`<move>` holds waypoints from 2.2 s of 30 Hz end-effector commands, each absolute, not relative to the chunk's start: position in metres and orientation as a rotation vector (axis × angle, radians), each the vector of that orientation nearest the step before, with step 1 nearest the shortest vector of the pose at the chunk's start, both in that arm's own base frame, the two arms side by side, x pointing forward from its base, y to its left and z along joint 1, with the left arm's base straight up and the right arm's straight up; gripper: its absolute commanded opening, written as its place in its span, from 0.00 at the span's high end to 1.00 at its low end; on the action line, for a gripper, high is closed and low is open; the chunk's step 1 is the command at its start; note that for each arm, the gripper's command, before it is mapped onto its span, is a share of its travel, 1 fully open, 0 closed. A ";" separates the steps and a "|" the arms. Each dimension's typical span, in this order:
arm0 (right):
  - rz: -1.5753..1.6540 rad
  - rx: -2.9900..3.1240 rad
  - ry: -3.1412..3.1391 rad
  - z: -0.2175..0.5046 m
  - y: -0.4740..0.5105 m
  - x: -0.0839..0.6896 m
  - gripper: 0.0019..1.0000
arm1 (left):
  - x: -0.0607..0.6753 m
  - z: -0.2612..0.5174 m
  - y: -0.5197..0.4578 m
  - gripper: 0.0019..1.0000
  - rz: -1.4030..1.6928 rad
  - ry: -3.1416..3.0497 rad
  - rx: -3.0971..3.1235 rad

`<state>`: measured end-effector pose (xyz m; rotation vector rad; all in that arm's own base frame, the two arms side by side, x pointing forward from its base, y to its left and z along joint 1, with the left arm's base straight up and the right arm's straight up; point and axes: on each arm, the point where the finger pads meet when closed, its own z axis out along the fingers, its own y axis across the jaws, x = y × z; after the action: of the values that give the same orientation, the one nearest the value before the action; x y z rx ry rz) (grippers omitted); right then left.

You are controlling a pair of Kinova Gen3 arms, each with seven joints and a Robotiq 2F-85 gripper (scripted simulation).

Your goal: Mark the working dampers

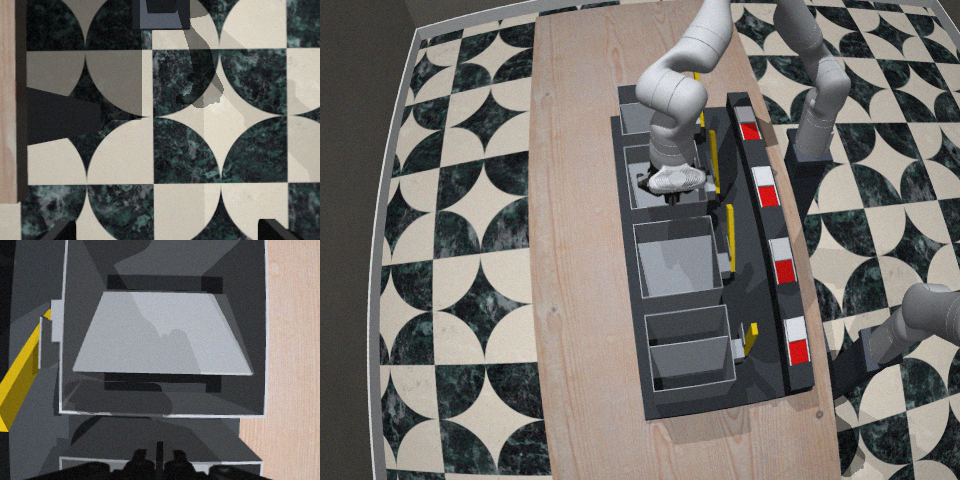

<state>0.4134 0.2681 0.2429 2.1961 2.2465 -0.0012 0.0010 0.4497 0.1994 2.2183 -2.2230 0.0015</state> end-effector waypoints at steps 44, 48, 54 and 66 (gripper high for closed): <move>0.000 2.197 2.243 0.289 0.265 0.370 0.90 | 0.001 0.200 0.450 0.00 0.000 -2.224 2.219; 0.000 2.196 2.243 0.289 0.264 0.330 0.90 | 0.001 0.200 0.450 0.00 0.000 -2.224 2.219; 0.002 2.196 2.246 0.289 0.265 0.284 0.90 | 0.001 0.200 0.450 0.00 0.000 -2.224 2.219; 0.002 2.196 2.247 0.289 0.263 0.192 0.90 | 0.001 0.200 0.450 0.00 0.000 -2.224 2.219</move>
<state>0.2252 0.2630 0.2870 2.1952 2.2455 -0.0107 0.0010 0.4497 0.1994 2.2183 -2.2230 0.0015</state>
